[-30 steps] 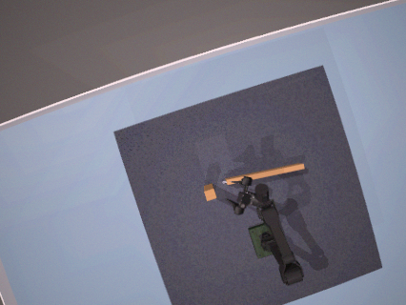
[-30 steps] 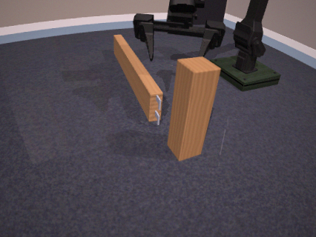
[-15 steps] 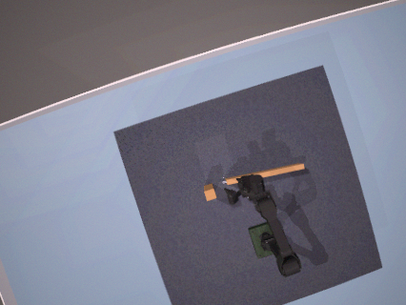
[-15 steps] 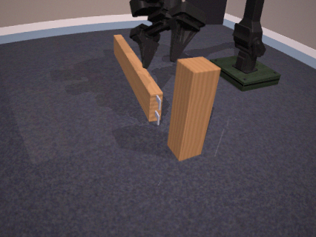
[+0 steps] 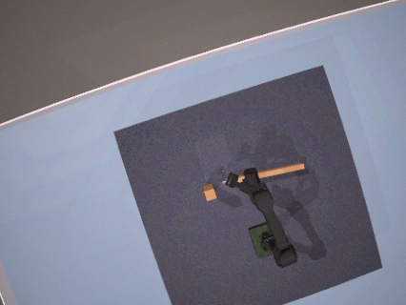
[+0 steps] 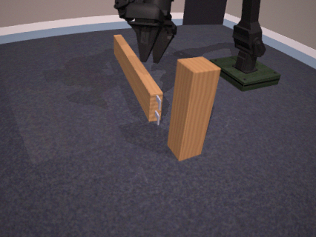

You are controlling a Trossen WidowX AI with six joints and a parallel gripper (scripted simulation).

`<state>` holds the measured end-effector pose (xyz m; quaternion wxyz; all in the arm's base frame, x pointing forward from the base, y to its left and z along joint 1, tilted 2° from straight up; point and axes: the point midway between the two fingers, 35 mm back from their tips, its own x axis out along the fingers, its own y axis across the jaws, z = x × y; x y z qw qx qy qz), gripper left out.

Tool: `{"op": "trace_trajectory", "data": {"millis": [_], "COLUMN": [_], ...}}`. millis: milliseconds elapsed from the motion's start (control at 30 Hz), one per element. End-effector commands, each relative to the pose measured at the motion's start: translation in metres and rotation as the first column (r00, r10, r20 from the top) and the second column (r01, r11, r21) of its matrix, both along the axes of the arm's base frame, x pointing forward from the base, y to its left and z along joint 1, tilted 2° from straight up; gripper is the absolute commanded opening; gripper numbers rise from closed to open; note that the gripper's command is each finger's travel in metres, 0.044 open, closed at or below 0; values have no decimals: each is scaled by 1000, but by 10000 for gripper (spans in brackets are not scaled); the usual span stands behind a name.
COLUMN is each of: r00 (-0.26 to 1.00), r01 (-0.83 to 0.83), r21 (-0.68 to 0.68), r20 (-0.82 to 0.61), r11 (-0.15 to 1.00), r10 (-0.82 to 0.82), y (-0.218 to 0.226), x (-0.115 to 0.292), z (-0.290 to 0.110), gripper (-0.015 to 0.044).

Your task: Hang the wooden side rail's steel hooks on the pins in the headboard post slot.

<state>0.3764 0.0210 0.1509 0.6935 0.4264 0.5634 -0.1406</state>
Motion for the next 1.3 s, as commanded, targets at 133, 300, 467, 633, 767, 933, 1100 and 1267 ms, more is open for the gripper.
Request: {"op": "trace_trajectory", "data": {"millis": [133,300,467,633,767,933,1100,1267], "r00": [524,524,524,524,524,524,524,524], "r01": [776,776,776,776,776,776,776,776], "r21": [-225,-225,-225,-225,-225,-224,-224,-224], "r20": [-290,-290,-290,-290,-290,-290,-290,-290], "r11": [589,589,589,589,589,589,589,589], "r10": [-801,-801,-801,-801,-801,-801,-801,-801], "y": [-27,-27,-27,-27,-27,-27,-27,-27], "x": [-8,-8,-8,-8,-8,-6,-5,-4], "z": [14,14,14,14,14,-15,-21,-35], "gripper": [440,440,440,440,440,440,440,440]}}
